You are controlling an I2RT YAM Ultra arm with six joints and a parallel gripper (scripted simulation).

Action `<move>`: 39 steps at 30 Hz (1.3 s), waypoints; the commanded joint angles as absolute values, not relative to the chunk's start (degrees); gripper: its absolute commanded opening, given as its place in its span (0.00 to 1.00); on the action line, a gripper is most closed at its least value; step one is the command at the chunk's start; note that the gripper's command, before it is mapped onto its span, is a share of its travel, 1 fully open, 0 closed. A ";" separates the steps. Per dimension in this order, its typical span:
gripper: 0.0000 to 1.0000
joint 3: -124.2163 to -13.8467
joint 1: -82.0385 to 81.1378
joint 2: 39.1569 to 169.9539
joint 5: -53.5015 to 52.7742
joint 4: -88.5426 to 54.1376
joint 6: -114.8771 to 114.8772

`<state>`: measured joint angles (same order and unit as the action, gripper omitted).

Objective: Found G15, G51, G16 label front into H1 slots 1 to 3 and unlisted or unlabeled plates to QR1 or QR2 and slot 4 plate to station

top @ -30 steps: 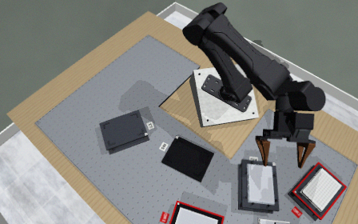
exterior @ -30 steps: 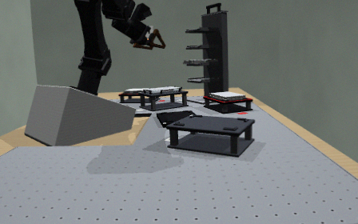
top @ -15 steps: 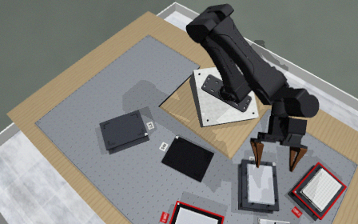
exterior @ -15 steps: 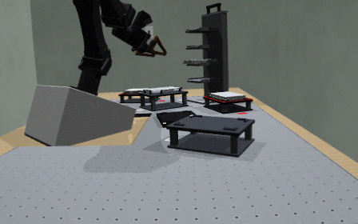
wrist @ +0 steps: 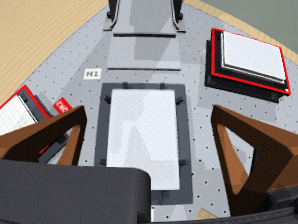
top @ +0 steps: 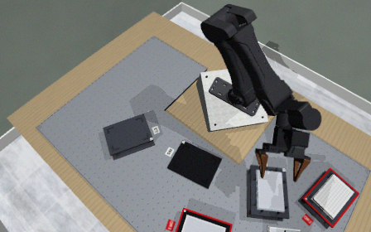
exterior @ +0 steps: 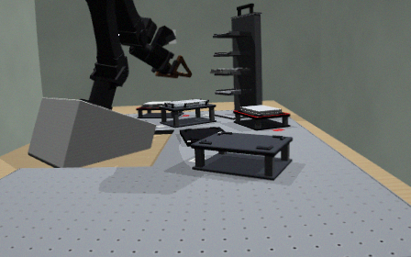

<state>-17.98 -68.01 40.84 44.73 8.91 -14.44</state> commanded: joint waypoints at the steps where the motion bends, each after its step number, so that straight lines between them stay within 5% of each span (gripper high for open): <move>1: 1.00 -16.90 -67.44 42.16 43.71 14.91 -14.17; 39: 1.00 -12.50 -65.40 49.93 41.70 27.42 -13.66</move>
<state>-13.15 -65.65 48.53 42.13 23.99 -13.76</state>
